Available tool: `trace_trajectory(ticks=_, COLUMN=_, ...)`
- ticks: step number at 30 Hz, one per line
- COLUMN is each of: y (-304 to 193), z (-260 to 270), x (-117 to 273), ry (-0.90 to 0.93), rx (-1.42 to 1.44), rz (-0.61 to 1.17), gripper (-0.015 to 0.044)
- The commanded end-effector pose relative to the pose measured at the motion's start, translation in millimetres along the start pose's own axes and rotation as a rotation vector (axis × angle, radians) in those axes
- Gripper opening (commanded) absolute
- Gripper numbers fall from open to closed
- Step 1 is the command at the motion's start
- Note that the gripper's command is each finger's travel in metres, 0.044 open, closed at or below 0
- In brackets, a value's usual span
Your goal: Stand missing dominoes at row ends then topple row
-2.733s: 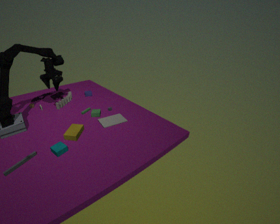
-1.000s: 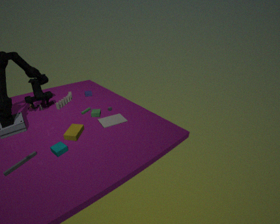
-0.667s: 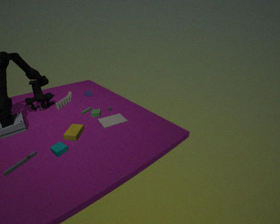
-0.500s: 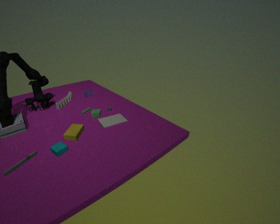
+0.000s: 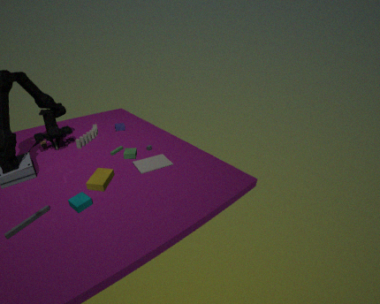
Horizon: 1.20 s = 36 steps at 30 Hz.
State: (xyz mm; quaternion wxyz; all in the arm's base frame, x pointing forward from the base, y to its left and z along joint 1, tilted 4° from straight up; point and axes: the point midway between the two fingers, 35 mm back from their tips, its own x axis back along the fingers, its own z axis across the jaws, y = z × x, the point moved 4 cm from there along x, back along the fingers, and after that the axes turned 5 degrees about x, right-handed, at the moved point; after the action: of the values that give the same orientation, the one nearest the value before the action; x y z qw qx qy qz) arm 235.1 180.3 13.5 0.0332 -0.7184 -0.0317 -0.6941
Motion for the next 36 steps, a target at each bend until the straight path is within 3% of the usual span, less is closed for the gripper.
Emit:
trace_trajectory(ticks=1, y=-0.7, z=-0.2, x=-0.3, ry=-0.002, rx=-0.003, rz=0.005, gripper=0.0030)
trace_trajectory(ticks=6, y=-1.0, z=-0.3, x=6.9, ry=-0.002, rx=-0.003, rz=0.005, gripper=0.0030)
trace_trajectory(ticks=18, y=-6.1, z=-3.4, x=146.9, ry=-0.001, rx=-0.003, rz=0.006, gripper=0.0030)
trace_trajectory(ticks=23, y=-6.2, z=-3.9, x=155.2, ry=-0.001, rx=0.013, rz=0.006, gripper=0.0030)
trace_trajectory(ticks=36, y=3.1, z=-19.8, x=155.3, ry=0.001, rx=1.220, rz=0.006, gripper=0.0030)
